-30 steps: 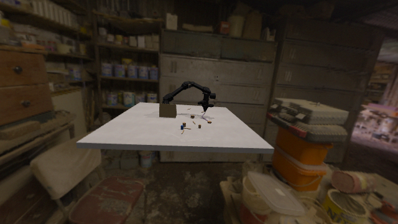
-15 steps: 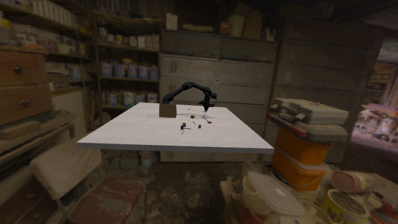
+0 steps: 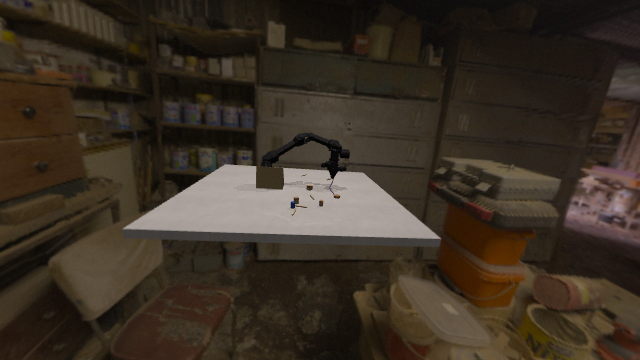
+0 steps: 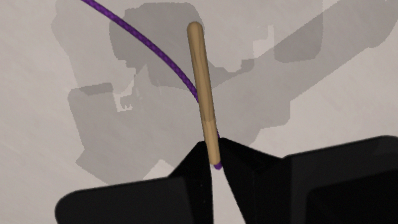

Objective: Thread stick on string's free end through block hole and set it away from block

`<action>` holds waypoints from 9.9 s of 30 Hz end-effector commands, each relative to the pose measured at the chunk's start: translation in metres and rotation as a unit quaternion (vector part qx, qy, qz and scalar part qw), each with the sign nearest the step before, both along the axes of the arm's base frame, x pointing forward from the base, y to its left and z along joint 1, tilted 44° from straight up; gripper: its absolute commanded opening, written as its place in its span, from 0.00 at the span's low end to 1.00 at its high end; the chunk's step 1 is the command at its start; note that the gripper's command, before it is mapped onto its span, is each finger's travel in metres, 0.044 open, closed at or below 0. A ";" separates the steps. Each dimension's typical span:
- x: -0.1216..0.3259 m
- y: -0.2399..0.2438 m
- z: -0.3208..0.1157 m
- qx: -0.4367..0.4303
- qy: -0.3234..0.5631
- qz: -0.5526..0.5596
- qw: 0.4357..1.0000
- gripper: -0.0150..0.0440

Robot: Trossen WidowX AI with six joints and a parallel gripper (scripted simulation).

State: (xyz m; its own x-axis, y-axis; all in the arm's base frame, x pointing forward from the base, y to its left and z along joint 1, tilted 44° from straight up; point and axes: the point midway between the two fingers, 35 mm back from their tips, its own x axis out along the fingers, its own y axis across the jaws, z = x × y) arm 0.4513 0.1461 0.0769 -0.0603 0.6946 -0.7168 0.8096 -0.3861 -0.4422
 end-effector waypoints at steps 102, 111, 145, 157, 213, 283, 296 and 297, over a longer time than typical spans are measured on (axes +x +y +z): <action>-0.070 0.010 -0.046 0.000 0.000 -0.002 1.000 0.25; -0.077 0.003 -0.053 0.000 0.000 -0.002 1.000 0.25; -0.107 -0.022 -0.075 0.001 0.001 -0.003 1.000 0.25; -0.113 -0.028 -0.081 0.001 0.001 -0.003 1.000 0.25; -0.134 -0.084 -0.079 -0.001 0.001 -0.004 1.000 0.46; -0.168 -0.145 -0.080 0.059 -0.693 0.718 -0.003 0.46; -0.168 -0.145 -0.080 0.059 -0.693 0.718 -0.003 0.46; -0.168 -0.145 -0.080 0.059 -0.693 0.718 -0.003 0.46</action>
State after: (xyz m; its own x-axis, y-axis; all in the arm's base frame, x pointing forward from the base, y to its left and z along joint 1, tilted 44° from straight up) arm 0.2854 0.0019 -0.0021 -0.0542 0.6943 -0.7176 -0.7973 0.4025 0.4498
